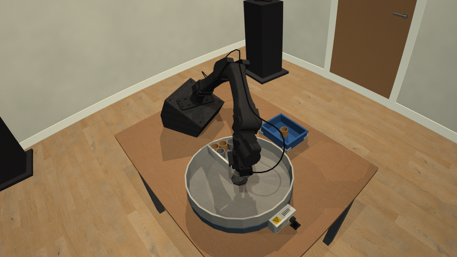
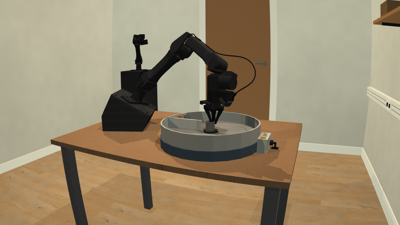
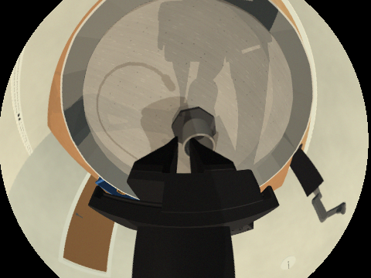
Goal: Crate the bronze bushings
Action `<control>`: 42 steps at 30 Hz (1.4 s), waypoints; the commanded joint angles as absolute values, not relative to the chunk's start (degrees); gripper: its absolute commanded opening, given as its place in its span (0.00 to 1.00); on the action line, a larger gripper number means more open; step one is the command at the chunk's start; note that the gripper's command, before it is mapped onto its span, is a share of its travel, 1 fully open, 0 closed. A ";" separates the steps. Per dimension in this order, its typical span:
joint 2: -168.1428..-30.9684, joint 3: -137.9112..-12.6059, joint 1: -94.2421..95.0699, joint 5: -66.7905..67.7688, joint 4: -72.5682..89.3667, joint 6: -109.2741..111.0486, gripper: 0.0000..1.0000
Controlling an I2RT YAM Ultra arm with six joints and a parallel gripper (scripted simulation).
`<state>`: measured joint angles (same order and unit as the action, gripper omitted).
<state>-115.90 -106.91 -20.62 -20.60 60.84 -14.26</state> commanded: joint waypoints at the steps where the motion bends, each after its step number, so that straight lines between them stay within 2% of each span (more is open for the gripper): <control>1: -113.81 -108.55 -21.22 -20.03 60.44 -14.66 0.16; 22: -113.81 -108.56 -21.23 -20.03 60.53 -14.64 0.16; 42: -113.03 -114.71 -23.66 -21.70 70.05 -11.82 0.16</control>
